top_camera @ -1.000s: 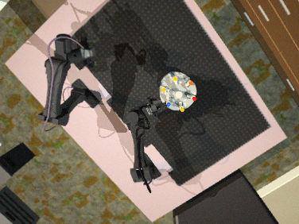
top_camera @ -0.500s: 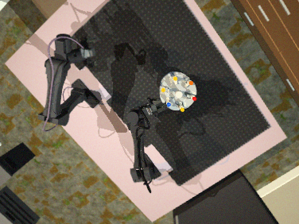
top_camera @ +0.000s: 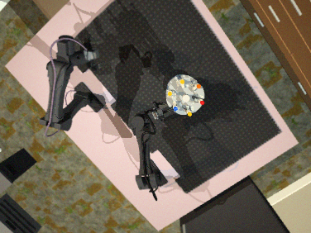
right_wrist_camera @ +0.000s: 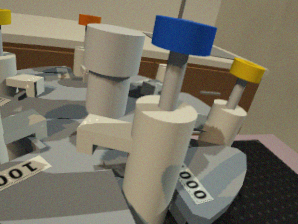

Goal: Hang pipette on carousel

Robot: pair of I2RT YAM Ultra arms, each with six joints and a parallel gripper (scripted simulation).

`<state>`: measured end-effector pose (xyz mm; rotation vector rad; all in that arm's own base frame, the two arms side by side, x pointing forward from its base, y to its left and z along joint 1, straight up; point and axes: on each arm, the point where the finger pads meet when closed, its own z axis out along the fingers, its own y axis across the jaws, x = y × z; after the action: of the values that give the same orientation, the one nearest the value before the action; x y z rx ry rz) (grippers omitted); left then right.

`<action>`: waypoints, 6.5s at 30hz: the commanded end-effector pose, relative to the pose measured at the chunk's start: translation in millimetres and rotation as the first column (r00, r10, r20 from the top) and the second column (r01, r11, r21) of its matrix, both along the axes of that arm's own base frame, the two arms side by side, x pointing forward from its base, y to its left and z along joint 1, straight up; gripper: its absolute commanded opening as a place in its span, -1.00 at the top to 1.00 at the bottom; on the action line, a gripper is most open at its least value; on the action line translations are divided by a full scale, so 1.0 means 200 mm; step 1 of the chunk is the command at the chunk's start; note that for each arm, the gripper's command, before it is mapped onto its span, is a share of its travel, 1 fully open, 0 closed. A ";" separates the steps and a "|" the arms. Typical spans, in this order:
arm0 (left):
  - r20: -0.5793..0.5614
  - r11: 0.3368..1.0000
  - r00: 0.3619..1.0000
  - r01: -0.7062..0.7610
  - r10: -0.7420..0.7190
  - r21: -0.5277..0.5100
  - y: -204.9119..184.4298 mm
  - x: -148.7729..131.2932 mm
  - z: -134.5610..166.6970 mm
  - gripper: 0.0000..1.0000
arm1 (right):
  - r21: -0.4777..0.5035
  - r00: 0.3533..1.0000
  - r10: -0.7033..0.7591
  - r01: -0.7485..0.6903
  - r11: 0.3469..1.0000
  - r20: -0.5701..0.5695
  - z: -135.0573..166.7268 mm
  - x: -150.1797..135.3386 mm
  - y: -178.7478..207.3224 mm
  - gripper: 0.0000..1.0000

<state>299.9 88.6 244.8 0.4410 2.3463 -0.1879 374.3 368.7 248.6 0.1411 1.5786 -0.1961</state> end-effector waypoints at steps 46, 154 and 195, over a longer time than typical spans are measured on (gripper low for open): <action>0.033 1.000 0.999 0.005 -0.005 0.005 0.01 0.02 0.04 -1.00 | 0.089 0.998 -0.032 0.028 0.996 0.045 0.18 -0.02 -0.03 0.77; 0.033 1.000 0.999 0.005 -0.005 0.005 0.01 0.02 0.04 -1.00 | 0.054 0.999 -0.034 0.033 0.998 0.029 -0.01 -0.02 -0.02 0.77; 0.033 1.000 0.999 0.005 -0.005 0.005 0.01 0.02 0.04 -1.00 | 0.096 0.998 -0.034 0.029 0.995 0.048 0.00 0.01 -0.01 0.77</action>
<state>299.9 88.6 244.8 0.4410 2.3463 -0.1879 372.7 367.8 234.7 0.1974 1.5598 -0.1784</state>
